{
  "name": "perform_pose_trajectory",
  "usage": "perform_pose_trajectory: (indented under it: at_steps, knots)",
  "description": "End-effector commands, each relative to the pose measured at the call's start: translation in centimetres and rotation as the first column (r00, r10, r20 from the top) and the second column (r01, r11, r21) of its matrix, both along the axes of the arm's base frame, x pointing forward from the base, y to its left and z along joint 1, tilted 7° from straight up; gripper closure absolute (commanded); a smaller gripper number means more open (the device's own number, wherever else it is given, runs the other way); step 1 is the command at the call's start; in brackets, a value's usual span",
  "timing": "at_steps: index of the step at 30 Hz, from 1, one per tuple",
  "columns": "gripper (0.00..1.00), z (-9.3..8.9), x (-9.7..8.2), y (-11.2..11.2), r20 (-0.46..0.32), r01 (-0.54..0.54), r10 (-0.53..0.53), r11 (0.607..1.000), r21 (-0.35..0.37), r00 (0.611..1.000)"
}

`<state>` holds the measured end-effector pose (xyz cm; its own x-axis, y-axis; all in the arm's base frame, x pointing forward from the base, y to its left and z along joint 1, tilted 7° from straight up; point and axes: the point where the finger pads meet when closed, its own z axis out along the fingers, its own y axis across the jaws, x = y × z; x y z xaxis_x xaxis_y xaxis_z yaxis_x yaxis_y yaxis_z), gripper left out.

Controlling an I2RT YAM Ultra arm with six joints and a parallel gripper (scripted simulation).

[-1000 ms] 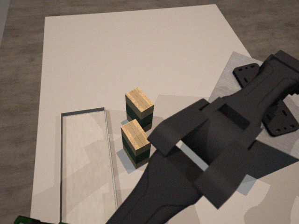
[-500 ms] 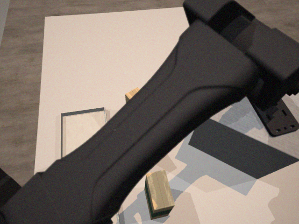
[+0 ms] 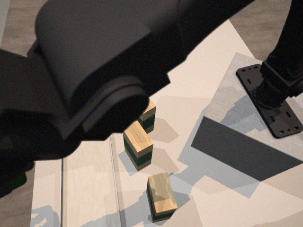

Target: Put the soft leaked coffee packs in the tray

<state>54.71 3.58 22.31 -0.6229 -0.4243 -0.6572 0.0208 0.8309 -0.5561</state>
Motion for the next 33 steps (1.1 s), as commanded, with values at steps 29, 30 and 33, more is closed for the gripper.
perform_pose_trajectory:
  at_steps: [29,30,33]
  knots:
    - [0.00,10.1,-13.8,-6.5,0.410,-0.177,-0.098,0.794,0.581,0.907]
    - [0.00,9.1,-13.6,-6.9,0.381,-0.150,-0.115,0.787,0.599,0.917]
    - [0.00,7.0,-12.7,-8.7,0.296,-0.059,-0.186,0.750,0.658,0.937]
